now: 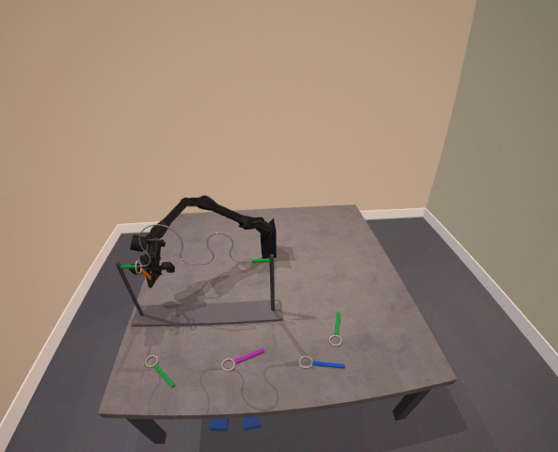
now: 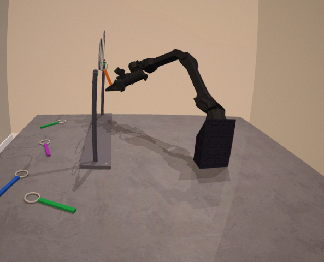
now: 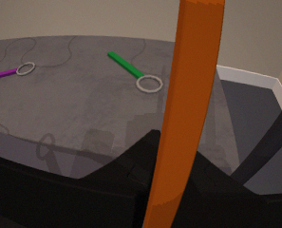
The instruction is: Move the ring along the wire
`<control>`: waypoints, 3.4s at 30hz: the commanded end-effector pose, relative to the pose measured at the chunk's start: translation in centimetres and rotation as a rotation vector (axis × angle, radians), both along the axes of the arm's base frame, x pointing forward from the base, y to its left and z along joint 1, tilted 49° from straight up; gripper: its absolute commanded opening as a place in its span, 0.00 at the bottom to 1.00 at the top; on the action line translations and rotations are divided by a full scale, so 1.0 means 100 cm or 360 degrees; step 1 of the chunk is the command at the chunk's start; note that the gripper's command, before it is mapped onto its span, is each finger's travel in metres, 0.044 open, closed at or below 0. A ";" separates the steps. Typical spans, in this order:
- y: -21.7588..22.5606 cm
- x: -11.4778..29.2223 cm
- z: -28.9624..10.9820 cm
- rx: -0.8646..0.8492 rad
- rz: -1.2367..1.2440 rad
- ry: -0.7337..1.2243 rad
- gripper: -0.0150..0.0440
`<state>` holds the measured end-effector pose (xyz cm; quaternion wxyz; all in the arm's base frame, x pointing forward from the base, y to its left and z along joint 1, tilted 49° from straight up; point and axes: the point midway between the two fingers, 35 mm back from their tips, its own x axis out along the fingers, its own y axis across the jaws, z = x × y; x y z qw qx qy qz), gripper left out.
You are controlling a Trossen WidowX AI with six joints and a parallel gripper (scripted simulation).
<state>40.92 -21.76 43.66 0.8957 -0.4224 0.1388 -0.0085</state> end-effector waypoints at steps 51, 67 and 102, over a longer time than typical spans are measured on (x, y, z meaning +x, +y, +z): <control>0.124 -0.033 -0.065 0.1322 0.0021 0.0385 0.00; 0.174 -0.043 -0.057 0.1858 0.0061 0.0502 0.00; 0.232 -0.057 -0.017 0.2607 0.0110 0.0666 0.00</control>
